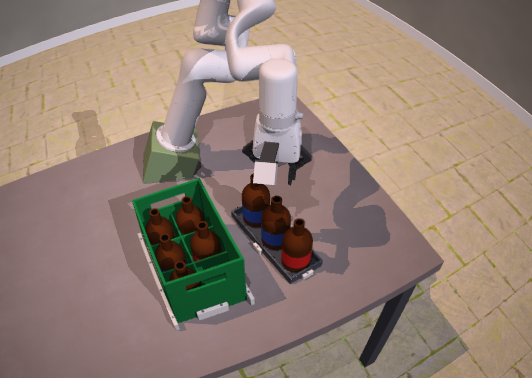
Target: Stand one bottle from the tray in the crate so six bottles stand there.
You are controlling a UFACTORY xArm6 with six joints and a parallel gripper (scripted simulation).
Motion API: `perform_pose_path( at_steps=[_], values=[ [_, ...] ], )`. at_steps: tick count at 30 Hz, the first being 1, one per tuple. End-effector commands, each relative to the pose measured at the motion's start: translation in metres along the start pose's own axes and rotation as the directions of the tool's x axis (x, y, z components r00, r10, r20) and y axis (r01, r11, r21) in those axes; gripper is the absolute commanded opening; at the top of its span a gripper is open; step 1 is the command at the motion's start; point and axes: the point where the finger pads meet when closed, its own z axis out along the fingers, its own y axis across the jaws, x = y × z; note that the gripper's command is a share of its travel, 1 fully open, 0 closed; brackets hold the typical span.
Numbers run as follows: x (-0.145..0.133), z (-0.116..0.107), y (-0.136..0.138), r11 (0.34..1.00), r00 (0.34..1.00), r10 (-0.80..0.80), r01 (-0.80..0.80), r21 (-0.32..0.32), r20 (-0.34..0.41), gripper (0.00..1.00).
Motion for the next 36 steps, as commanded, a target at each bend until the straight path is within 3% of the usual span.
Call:
perform_pose_path(
  at_steps=[1,36],
  values=[
    [0.001,-0.001,-0.001,1.0,1.0,-0.001,0.001,0.002,-0.003,0.65],
    [0.001,0.032,-0.002,1.0,1.0,-0.001,0.001,0.001,-0.003,0.65]
  ],
)
